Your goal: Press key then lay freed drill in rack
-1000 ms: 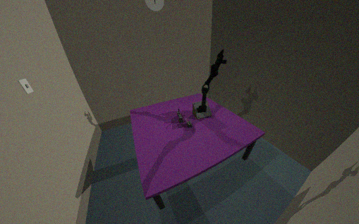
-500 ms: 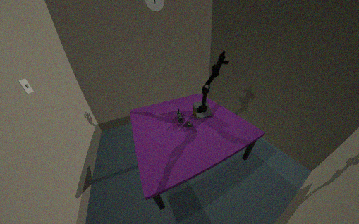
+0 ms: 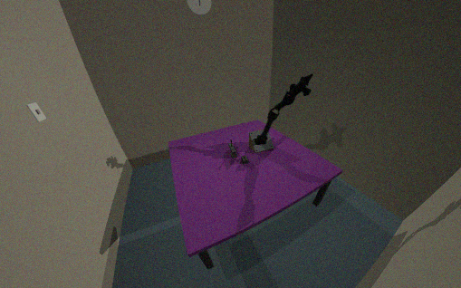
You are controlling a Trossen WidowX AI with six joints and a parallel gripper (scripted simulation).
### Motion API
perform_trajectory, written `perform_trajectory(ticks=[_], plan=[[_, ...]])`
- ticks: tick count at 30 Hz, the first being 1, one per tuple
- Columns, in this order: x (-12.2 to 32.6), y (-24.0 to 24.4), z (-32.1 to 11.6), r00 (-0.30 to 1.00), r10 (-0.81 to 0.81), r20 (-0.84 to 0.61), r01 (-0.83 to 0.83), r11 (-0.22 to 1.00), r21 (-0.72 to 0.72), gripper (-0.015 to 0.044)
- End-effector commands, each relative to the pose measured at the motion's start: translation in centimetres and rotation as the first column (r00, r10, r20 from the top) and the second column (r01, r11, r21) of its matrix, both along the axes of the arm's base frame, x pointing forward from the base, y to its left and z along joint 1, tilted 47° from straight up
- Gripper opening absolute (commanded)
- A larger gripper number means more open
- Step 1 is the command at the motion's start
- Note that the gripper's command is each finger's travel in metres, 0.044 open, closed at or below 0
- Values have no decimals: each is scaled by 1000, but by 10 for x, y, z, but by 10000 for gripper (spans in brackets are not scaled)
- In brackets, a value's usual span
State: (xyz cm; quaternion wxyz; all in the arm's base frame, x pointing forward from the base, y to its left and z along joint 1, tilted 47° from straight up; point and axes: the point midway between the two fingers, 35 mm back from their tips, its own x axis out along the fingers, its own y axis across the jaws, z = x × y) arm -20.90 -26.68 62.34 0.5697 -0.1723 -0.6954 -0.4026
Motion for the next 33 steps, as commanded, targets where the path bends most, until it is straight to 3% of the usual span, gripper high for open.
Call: perform_trajectory(ticks=[1, 9, 18, 25, 33], plan=[[18, 40, 19, 997, -39, -71, 33, 996, -80, 0], [64, 136, 52, 972, -122, -203, 58, 955, -292, 0], [154, 250, 65, 891, -213, -402, -32, 852, -523, 0], [248, 324, 48, 761, -331, -558, -148, 749, -646, 0], [370, 373, -3, 522, -472, -711, -320, 665, -675, 0]])
